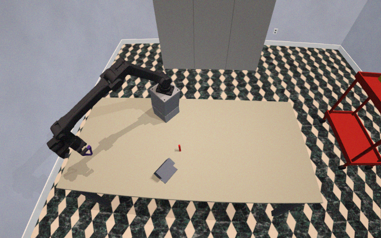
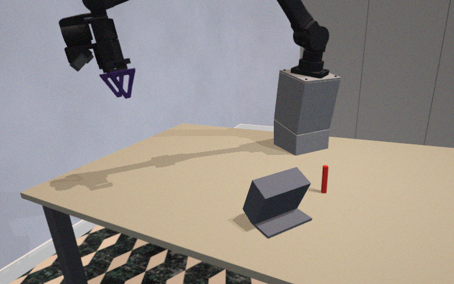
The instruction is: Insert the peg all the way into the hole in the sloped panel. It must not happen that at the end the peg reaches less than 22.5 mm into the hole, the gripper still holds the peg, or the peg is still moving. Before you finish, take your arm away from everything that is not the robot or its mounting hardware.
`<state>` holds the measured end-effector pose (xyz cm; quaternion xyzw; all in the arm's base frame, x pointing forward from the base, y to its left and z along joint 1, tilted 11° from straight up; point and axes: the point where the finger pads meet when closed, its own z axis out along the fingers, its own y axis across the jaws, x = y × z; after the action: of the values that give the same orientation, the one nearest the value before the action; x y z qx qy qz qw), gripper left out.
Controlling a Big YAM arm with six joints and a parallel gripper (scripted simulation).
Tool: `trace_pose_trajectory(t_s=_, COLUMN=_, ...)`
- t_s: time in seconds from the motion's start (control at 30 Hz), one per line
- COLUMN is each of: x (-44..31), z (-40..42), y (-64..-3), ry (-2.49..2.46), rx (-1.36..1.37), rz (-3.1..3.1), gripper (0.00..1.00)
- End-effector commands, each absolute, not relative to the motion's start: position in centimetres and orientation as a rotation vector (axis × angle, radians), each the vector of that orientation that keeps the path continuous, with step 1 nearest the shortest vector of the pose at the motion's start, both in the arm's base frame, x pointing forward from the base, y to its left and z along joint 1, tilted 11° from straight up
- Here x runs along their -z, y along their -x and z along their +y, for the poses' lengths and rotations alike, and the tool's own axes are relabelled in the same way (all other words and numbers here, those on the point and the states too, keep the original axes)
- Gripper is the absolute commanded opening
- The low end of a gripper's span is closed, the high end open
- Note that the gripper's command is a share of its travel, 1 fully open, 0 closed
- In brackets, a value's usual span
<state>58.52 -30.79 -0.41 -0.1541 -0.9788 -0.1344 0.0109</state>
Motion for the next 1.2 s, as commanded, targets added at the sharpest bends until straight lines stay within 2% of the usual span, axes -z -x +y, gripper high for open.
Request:
trace_pose_trajectory(t_s=0.0, x=-0.4, z=-31.1, y=-58.7, ry=0.483, rx=0.413, rz=-3.068, gripper=1.00)
trace_pose_trajectory(t_s=0.57, x=-0.3, z=-30.9, y=-58.8, ry=0.479, rx=0.412, rz=-3.070, gripper=1.00)
trace_pose_trajectory(t_s=1.17, x=1.2, z=-20.8, y=-61.0, ry=0.295, rx=0.351, rz=-3.129, gripper=1.00)
